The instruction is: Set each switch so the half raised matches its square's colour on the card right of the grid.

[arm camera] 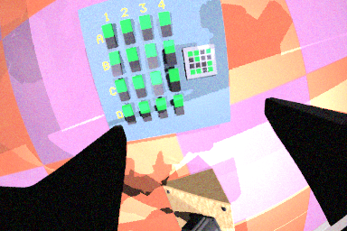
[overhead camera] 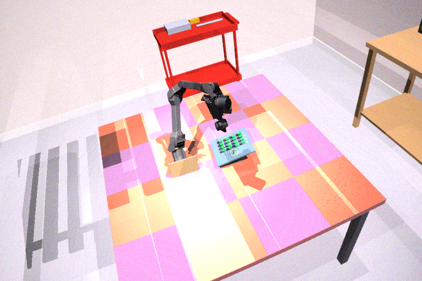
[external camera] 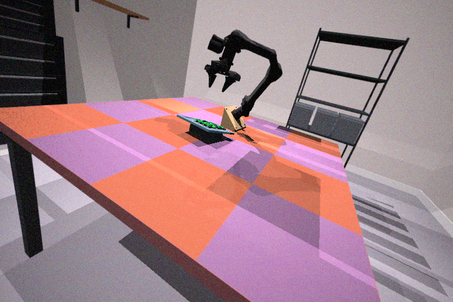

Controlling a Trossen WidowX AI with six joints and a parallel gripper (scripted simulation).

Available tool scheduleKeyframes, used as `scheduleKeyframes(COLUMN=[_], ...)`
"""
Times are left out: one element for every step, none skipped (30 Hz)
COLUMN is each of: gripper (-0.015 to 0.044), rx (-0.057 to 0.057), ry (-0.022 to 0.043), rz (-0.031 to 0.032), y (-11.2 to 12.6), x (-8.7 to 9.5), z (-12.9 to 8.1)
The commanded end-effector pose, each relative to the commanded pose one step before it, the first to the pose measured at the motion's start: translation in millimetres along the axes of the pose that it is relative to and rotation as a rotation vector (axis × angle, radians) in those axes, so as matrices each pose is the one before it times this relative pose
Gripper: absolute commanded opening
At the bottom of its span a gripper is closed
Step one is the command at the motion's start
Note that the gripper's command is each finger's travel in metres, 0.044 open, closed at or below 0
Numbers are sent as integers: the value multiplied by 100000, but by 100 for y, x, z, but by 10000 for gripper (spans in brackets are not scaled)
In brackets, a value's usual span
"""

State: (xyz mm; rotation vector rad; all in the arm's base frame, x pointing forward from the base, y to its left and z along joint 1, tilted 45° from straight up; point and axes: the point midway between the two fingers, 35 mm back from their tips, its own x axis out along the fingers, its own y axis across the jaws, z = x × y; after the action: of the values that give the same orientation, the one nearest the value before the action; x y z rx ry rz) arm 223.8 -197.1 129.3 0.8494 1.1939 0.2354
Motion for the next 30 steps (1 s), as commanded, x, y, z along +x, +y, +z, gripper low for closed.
scheduleKeyframes(gripper=[374,347,321,295,269,242,216,190,164,137,111,85,59,32,6,0,0,0,0,0,0,0,0,0,0,0,0,0,0,0], rx=[8,17,5,-30,-65,-94,-222,-306,-361,-121,0,0,0,0,-6,-18,-27,-18,-6,0,0,0,0,-2,-6,-6,-2,0,-1,-1], ry=[16,43,60,68,76,103,155,177,144,53,0,0,0,0,202,606,907,604,201,0,0,0,0,-2,-6,-6,-2,0,-1,-1], rz=[-59,-148,-151,-19,173,363,571,610,459,162,0,0,0,0,7,24,43,34,12,0,0,0,0,5,19,24,9,0,0,0], y=[20,73,169,294,383,466,534,466,286,98,0,0,0,0,-2,0,16,21,9,0,0,0,0,1,6,8,3,0,0,0], x=[206,624,1062,1374,1419,1457,1505,1241,783,263,0,0,0,0,279,836,1256,837,279,0,0,0,0,124,371,371,123,25,52,72], z=[173,513,835,1011,962,902,849,640,385,124,0,0,0,0,21,51,47,14,2,0,0,0,0,3,8,3,0,1,3,4])
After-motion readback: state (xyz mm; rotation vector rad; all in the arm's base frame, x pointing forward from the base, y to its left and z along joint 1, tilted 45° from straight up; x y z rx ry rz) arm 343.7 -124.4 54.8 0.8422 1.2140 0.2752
